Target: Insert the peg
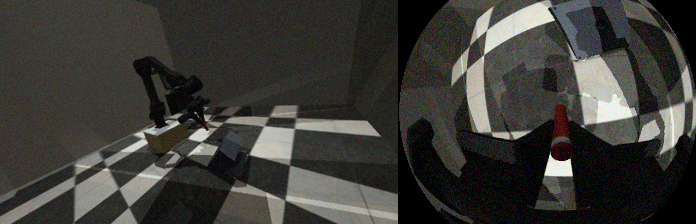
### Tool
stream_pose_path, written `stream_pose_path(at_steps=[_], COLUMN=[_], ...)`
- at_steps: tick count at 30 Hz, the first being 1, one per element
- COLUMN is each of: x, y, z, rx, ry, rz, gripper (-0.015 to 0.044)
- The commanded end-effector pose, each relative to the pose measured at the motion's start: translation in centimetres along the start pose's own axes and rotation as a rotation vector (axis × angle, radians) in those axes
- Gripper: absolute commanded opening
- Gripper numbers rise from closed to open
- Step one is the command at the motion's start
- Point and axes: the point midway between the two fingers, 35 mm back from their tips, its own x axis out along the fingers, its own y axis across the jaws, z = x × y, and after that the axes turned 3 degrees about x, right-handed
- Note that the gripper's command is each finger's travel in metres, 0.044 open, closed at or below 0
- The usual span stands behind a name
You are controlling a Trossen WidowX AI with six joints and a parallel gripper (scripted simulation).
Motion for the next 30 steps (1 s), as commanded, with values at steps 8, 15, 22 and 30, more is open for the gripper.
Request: stream_pose_path(at_steps=[8,15,22,30], x=[-0.1,-0.1,-0.2,-0.4], y=[-0.8,-1.5,-2.1,-2.8], z=[1.1,1.6,2.2,2.8], rx=[0.007,0.013,0.018,0.023], ry=[-0.062,-0.1,-0.14,-0.186], rz=[0.045,0.068,0.09,0.112], gripper=[0.0,0.0,0.0,0.0])
